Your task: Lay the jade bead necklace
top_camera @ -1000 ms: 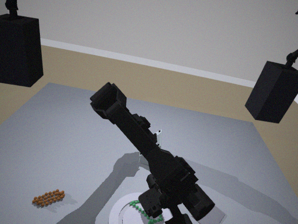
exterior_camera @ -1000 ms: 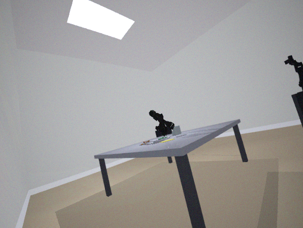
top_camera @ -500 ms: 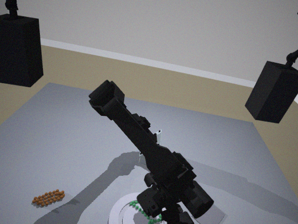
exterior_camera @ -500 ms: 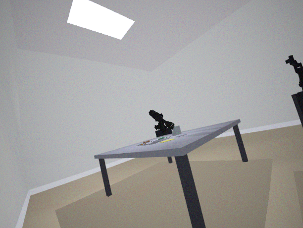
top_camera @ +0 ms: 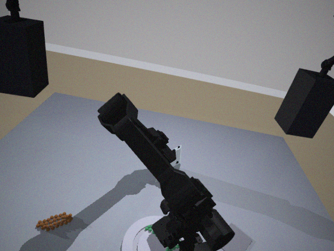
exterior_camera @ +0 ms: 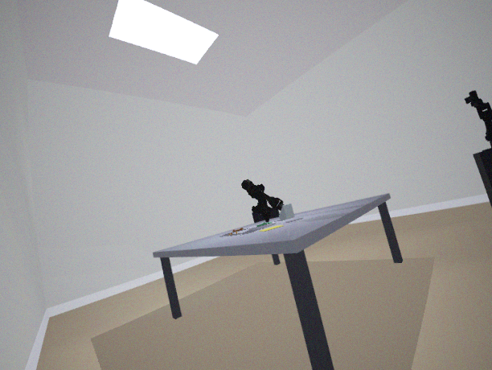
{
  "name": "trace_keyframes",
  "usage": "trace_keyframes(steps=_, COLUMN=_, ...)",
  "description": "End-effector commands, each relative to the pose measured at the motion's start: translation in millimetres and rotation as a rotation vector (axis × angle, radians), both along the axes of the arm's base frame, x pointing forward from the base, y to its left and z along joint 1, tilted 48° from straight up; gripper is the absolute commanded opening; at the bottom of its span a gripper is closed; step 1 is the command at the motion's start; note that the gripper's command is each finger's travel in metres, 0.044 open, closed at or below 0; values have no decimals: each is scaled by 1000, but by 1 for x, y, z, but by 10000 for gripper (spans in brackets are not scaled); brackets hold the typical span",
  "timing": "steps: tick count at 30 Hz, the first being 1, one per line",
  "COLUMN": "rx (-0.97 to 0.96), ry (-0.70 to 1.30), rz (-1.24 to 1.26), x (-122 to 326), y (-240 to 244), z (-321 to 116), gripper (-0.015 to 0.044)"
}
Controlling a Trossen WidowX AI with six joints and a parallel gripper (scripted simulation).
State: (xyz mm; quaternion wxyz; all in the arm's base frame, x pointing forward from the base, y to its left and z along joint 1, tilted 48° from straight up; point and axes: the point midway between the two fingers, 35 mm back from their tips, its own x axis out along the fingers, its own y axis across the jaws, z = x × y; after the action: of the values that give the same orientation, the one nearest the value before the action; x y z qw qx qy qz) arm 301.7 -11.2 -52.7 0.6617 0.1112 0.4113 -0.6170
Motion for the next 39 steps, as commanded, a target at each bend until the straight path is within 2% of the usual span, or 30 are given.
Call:
trace_keyframes(steps=1, rx=-4, ry=6, rz=6, x=-2, y=-5, z=-4, gripper=120)
trace_keyframes(steps=6, rx=-5, ry=7, rz=6, x=-3, y=-8, z=-7, gripper=120)
trace_keyframes(steps=11, rx=-1, ry=3, rz=-1, x=-2, y=-7, z=-5, gripper=0)
trace_keyframes(steps=39, rx=-1, ry=3, rz=-1, x=-2, y=-7, z=-5, gripper=0)
